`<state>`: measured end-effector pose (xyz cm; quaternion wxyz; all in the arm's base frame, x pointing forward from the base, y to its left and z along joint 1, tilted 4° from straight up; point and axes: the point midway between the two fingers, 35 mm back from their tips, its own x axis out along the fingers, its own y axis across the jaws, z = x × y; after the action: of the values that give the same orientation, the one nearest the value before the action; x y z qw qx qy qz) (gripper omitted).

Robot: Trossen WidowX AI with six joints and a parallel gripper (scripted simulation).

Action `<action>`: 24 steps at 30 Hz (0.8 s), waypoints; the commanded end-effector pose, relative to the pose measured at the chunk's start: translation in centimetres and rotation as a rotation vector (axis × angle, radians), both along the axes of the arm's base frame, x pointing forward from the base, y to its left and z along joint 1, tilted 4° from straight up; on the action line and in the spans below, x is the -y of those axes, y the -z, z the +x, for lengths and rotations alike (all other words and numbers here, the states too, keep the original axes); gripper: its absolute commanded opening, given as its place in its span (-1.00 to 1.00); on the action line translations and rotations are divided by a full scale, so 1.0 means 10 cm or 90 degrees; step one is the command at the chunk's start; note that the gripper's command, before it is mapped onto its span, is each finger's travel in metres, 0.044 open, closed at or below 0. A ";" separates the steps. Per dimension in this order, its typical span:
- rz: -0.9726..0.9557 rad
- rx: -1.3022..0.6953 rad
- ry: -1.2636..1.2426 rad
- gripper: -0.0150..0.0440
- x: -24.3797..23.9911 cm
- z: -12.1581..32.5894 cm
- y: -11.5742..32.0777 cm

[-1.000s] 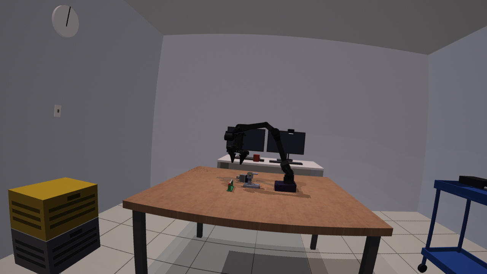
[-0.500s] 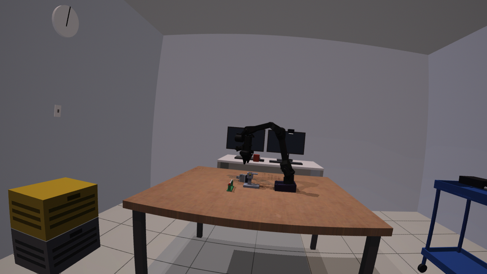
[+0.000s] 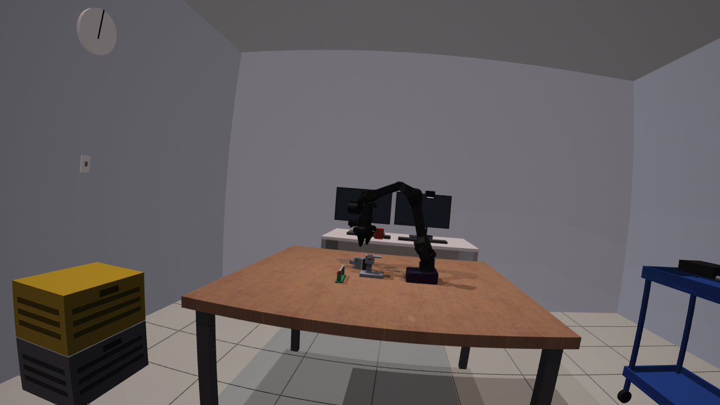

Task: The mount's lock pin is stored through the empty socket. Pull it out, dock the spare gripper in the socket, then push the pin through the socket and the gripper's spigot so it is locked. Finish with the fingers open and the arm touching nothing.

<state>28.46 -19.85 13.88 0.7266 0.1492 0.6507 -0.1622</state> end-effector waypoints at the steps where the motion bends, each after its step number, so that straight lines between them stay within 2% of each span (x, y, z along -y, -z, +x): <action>1: 0.004 -0.010 0.003 1.00 0.01 0.02 0.29; 5: 0.004 -0.010 0.003 1.00 0.01 0.03 0.50; 24: 0.004 -0.010 0.003 1.00 0.03 0.06 0.76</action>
<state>29.18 -20.18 7.08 0.7238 0.1512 0.6536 -0.1616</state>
